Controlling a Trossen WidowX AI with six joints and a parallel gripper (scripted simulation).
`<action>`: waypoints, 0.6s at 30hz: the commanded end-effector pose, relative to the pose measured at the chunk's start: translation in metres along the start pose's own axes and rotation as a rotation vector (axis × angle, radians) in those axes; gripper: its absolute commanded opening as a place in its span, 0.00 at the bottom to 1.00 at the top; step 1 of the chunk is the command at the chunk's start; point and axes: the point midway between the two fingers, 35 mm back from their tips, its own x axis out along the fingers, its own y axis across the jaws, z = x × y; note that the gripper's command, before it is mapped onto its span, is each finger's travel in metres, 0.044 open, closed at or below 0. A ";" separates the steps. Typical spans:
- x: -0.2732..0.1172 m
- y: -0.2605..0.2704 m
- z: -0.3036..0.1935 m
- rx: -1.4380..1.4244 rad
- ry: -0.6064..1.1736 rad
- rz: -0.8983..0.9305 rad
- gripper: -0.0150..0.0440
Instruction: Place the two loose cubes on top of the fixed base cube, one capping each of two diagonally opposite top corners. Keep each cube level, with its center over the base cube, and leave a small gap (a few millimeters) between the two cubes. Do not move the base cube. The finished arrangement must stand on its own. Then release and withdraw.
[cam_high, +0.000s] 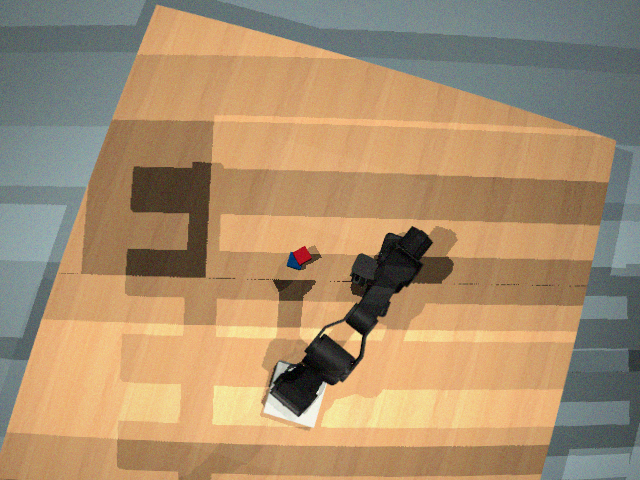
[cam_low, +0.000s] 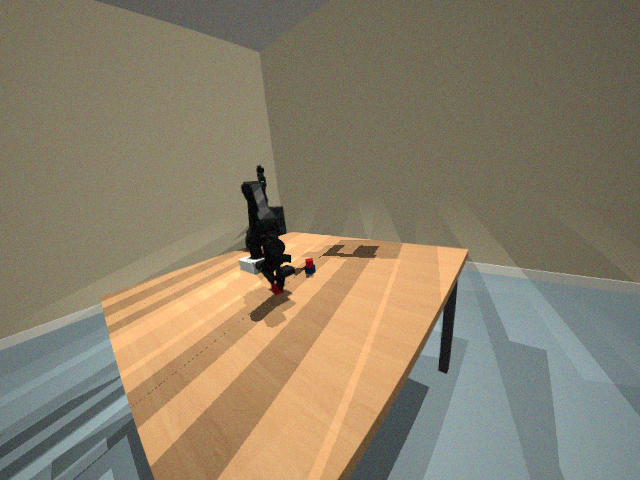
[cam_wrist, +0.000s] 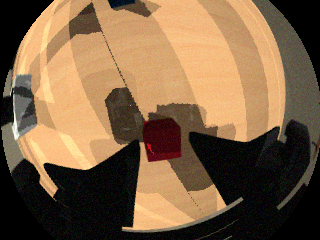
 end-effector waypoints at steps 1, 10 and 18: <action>0.005 0.003 0.001 0.001 0.000 0.009 0.57; 0.000 0.002 0.000 0.001 0.000 0.009 0.43; -0.024 -0.002 -0.001 0.001 0.000 0.009 0.43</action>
